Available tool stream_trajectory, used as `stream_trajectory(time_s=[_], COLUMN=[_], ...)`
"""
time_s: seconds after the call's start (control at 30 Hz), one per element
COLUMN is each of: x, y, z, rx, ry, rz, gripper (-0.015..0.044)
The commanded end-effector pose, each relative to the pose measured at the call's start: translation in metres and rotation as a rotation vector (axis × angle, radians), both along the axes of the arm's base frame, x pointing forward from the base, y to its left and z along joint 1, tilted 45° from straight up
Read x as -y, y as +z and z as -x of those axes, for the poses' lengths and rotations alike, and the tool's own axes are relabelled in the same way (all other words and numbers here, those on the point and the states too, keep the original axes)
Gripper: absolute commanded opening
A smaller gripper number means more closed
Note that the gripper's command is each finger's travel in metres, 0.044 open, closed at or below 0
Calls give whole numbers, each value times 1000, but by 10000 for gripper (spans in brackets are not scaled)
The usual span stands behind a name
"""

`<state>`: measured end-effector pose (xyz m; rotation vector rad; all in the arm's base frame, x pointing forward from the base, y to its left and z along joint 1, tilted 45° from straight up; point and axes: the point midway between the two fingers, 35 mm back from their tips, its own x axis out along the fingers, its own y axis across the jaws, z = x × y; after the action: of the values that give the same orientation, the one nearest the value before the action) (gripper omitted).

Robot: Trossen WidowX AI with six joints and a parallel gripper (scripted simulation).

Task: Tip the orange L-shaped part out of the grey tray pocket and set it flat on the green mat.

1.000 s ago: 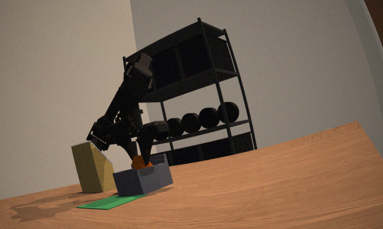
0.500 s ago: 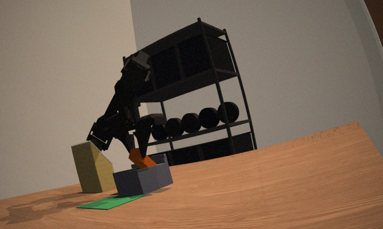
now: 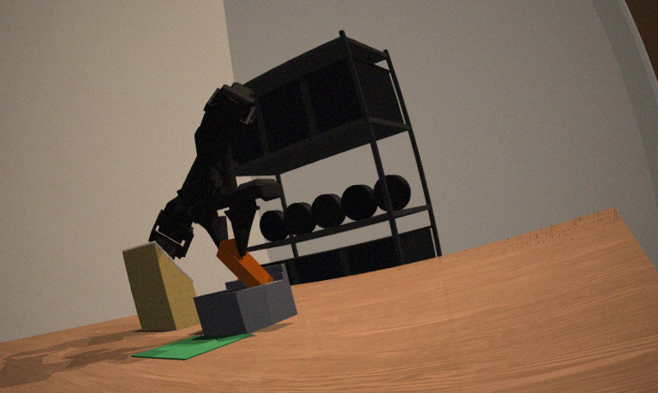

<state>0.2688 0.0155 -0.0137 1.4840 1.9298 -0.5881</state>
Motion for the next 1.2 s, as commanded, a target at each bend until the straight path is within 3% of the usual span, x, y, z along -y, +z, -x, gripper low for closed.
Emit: stream_trajectory(time_s=[0.0,0.67,1.17], x=[4,26,38], y=[7,30,21], z=[-3,-8,-10], rx=[10,9,9], ry=[2,2,2], rz=[0,1,2], gripper=[0,0,0])
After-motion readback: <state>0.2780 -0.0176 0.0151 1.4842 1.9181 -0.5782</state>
